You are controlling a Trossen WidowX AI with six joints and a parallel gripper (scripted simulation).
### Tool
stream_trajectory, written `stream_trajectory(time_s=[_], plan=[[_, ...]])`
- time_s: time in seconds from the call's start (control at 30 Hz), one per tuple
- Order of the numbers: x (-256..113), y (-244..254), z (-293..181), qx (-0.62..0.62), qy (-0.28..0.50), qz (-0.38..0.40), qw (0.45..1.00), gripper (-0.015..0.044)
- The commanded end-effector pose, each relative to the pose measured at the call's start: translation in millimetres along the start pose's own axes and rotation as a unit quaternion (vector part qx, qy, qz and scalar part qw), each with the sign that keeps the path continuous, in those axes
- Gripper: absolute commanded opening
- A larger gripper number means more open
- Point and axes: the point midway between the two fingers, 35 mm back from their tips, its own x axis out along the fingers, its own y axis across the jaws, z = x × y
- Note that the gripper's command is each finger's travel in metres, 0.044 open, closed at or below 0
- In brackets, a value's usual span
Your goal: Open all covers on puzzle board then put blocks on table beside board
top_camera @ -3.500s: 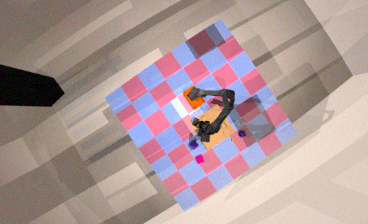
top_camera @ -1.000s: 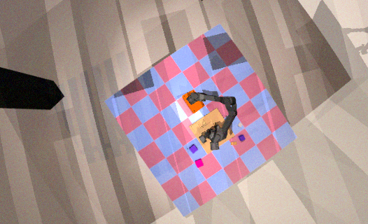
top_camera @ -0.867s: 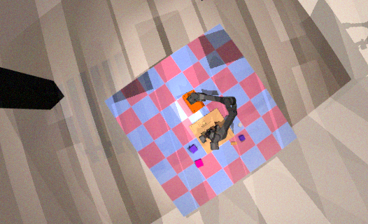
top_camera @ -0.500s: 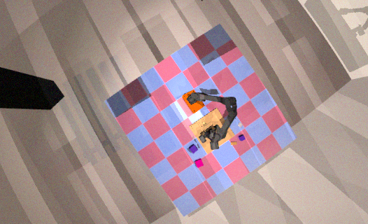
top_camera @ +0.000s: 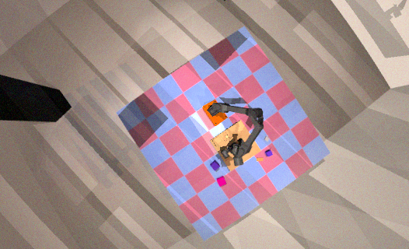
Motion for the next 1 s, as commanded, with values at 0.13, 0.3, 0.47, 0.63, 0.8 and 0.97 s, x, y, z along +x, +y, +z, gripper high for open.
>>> stream_trajectory(time_s=[0.13, 0.3, 0.47, 0.63, 0.8, 0.97], plan=[[4, 0, -5, 0.003, 0.000, 0.003, 1.000, 0.0000], [4, -2, -11, 0.003, 0.000, 0.003, 1.000, 0.0000], [4, -4, -17, 0.003, 0.000, 0.003, 1.000, 0.0000], [4, -5, -21, 0.003, 0.001, 0.003, 1.000, 0.0000], [4, -6, -26, 0.003, 0.001, 0.003, 1.000, 0.0000], [4, -6, -32, 0.004, 0.001, 0.003, 1.000, 0.0000]])
